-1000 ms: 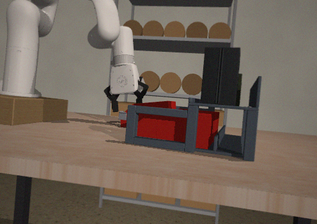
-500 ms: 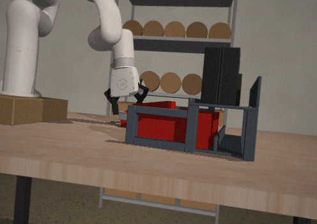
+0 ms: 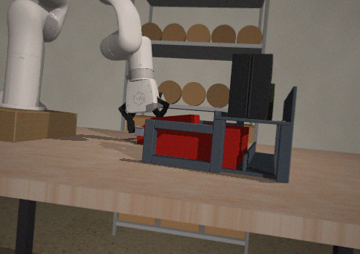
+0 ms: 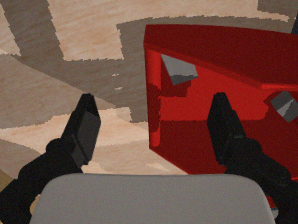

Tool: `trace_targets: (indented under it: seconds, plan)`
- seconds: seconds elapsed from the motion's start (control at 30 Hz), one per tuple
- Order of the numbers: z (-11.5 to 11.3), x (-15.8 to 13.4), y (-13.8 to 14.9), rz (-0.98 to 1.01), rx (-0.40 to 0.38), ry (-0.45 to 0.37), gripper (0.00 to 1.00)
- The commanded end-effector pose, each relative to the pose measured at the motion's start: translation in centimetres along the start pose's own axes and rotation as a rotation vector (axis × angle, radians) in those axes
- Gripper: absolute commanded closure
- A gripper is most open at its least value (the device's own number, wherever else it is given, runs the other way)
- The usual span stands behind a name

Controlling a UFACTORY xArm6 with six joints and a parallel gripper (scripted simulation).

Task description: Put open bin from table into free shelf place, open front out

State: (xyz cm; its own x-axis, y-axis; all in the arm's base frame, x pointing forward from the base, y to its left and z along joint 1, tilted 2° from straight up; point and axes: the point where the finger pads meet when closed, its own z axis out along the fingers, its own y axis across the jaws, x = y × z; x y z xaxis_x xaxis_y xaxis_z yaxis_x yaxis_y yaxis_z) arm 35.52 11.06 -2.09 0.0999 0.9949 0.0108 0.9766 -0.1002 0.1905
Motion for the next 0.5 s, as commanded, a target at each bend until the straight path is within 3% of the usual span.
trace_targets:
  seconds: [0.0, 0.47]
  plan:
    - [-0.01, 0.06, 0.15, 0.000, -0.007, 0.000, 0.00]
    - [0.40, 0.05, 0.15, 0.000, -0.007, 0.000, 0.00]
